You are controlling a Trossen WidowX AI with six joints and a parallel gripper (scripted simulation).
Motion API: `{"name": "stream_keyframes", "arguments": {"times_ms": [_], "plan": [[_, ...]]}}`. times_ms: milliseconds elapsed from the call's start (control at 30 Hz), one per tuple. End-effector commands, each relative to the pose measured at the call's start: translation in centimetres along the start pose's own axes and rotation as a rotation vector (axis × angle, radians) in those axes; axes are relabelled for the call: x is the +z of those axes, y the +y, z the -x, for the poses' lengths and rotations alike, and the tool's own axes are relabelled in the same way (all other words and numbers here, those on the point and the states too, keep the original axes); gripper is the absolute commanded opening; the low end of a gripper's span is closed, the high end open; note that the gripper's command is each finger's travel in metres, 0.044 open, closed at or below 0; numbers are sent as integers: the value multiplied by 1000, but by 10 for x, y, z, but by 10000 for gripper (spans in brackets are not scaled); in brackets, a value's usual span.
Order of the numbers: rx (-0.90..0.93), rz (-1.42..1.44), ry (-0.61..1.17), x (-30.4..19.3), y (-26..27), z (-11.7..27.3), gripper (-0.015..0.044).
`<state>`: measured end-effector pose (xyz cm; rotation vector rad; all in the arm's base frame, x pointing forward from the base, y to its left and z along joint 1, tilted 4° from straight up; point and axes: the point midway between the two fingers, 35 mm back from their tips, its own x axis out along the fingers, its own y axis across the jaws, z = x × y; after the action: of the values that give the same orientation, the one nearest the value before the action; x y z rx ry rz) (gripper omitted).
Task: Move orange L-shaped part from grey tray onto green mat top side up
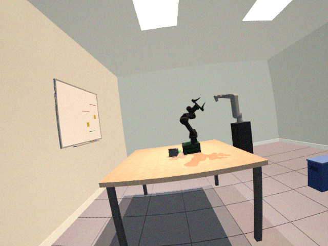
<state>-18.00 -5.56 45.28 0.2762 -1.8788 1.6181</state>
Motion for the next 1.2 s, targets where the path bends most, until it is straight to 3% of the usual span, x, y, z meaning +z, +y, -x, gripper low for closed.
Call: {"name": "stream_keyframes", "arguments": {"times_ms": [0, 133, 233, 400, 533, 700, 833, 1167], "plan": [[-1, -7, -13, 3, -1, 0, 374], [-12, -115, -185, 43, -9, 10, 269], [6, -261, -417, 95, -21, 35, 190], [100, -502, -841, 170, -49, 109, 180], [139, -606, -1067, 192, -69, 161, 180], [199, -710, -1339, 196, -94, 231, 180], [373, -805, -1604, 191, -109, 306, 180], [912, -690, -2213, 102, -116, 481, 180]]}}
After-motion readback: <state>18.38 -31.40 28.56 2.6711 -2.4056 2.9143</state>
